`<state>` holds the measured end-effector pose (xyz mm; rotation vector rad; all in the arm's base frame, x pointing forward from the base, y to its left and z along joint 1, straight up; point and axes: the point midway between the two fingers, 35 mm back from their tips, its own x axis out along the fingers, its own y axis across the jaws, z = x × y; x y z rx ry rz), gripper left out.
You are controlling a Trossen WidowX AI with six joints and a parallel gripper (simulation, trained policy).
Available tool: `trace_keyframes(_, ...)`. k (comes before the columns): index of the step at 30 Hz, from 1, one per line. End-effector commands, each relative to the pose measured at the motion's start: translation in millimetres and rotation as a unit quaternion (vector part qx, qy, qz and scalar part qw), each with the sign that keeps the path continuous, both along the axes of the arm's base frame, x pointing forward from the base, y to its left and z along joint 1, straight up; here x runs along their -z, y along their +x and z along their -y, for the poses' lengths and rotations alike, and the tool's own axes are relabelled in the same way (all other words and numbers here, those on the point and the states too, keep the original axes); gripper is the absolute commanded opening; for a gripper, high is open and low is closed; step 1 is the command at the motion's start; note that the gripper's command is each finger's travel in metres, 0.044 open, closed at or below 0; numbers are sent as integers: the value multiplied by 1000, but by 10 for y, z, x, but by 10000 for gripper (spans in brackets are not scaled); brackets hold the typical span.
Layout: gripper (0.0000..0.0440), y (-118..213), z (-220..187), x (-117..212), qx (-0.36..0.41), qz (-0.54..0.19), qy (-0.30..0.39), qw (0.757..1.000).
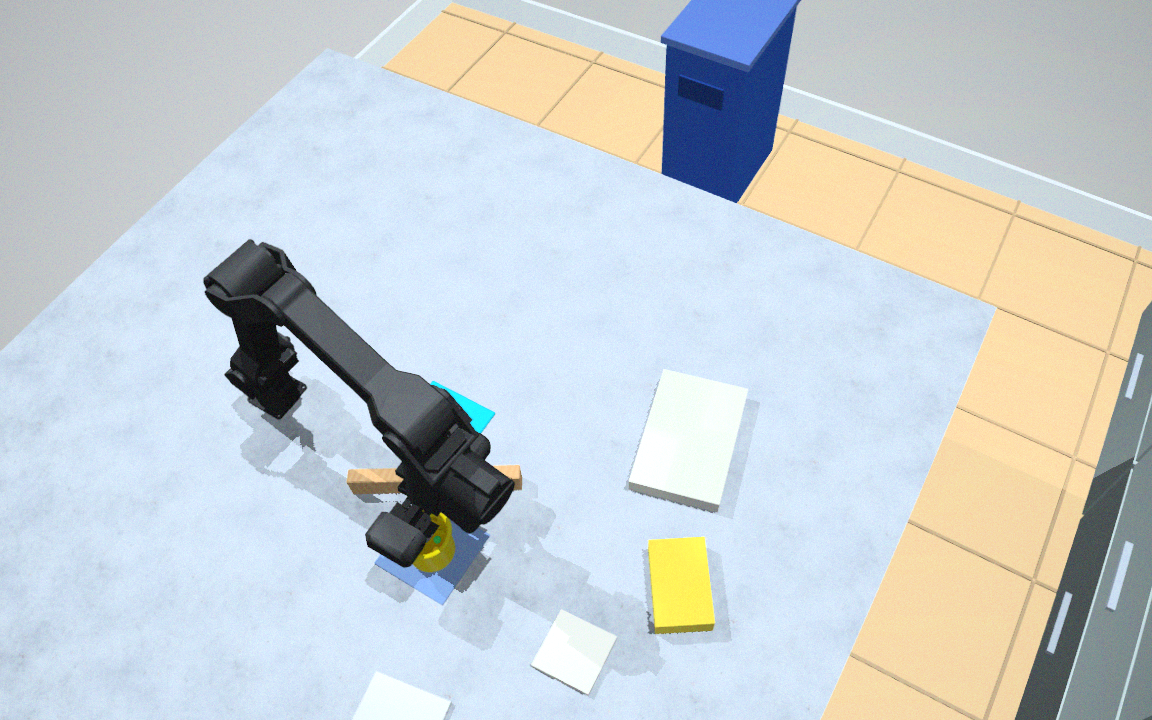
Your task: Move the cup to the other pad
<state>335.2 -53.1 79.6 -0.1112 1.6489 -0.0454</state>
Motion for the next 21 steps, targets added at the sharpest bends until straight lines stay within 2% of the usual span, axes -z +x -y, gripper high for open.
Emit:
trace_keyframes(1,194,-32,-1,149,-19,-13,9,1000)
trace_keyframes(9,10,-71,35,236,-77,-25,14,997)
trace_keyframes(10,0,-79,37,229,-83,-26,15,996)
trace_keyframes(21,11,-143,-29,-55,-124,-24,27,992)
